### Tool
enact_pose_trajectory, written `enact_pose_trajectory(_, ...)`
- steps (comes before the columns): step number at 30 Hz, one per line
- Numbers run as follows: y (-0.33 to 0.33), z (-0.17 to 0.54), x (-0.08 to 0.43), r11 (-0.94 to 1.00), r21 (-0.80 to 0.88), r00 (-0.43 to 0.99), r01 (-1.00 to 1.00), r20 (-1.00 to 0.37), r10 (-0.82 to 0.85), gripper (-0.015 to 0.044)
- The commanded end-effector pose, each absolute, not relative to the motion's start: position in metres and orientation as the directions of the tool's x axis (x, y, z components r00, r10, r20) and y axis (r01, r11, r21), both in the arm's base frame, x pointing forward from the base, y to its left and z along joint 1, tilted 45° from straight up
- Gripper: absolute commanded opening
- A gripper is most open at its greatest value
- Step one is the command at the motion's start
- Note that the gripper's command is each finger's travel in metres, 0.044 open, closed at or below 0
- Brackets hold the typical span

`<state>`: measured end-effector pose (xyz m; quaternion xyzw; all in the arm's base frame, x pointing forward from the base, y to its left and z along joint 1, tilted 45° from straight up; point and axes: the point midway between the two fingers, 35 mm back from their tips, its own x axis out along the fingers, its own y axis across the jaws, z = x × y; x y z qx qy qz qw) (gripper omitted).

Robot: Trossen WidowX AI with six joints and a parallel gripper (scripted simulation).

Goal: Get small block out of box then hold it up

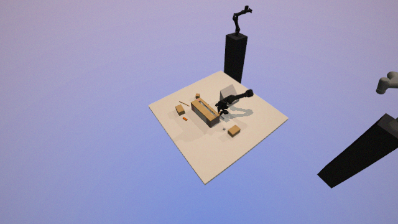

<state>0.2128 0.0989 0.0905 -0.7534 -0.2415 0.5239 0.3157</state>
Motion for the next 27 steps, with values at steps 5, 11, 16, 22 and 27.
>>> enact_pose_trajectory(5, 0.096, 0.098, 0.215, -0.584, -0.777, 0.333, -0.234, -0.629, 0.703, 0.0)
enact_pose_trajectory(11, 0.093, 0.1, 0.215, -0.471, -0.761, 0.325, -0.446, -0.628, 0.707, 0.0)
enact_pose_trajectory(16, 0.091, 0.101, 0.215, -0.356, -0.713, 0.319, -0.604, -0.626, 0.711, 0.0)
enact_pose_trajectory(22, 0.089, 0.104, 0.215, -0.202, -0.615, 0.313, -0.762, -0.624, 0.716, 0.0)
enact_pose_trajectory(27, 0.087, 0.106, 0.214, -0.066, -0.504, 0.308, -0.861, -0.621, 0.721, 0.0)
